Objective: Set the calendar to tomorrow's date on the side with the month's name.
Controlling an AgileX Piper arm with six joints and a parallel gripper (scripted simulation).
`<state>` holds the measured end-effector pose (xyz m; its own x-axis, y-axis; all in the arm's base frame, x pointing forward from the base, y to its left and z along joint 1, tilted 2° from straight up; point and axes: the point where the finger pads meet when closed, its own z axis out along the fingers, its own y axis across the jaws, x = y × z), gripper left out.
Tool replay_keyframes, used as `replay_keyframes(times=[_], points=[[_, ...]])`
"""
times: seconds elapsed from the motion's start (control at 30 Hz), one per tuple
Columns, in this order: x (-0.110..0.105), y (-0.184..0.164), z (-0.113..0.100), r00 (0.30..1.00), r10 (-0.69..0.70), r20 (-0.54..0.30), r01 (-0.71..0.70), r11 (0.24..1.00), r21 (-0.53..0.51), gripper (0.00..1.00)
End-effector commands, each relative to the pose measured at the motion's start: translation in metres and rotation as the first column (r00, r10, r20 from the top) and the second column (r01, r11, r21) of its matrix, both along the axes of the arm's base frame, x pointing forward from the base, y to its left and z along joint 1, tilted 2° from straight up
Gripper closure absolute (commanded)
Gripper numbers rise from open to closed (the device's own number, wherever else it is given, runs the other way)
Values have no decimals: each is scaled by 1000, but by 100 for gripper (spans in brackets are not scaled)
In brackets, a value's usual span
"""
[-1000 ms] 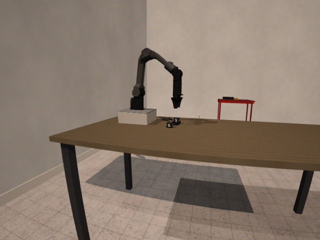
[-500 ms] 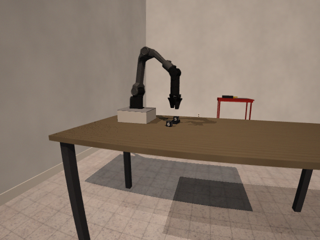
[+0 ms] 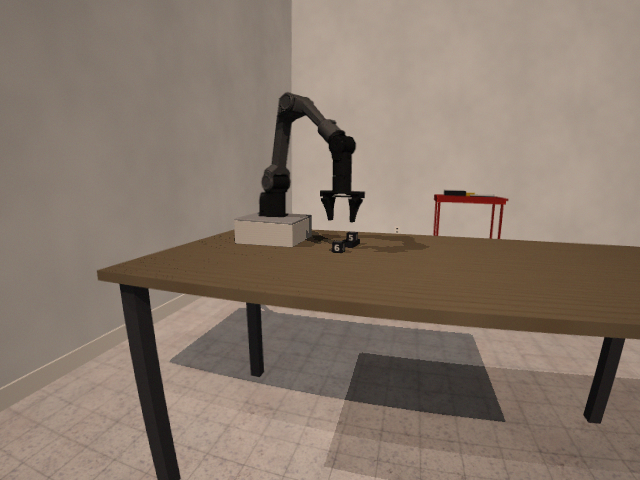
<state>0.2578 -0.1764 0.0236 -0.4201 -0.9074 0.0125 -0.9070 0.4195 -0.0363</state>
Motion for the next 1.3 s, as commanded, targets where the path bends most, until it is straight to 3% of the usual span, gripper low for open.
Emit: replay_keyframes(times=[0.0,0.37,0.4,1.27], points=[[-1,-5,-1,998,61,3,-61,998,5,0],[-5,-11,-2,990,142,0,-142,990,2,0],[-5,-11,-2,990,141,0,-141,990,2,36],[-5,-11,-2,990,141,0,-141,990,2,36]])
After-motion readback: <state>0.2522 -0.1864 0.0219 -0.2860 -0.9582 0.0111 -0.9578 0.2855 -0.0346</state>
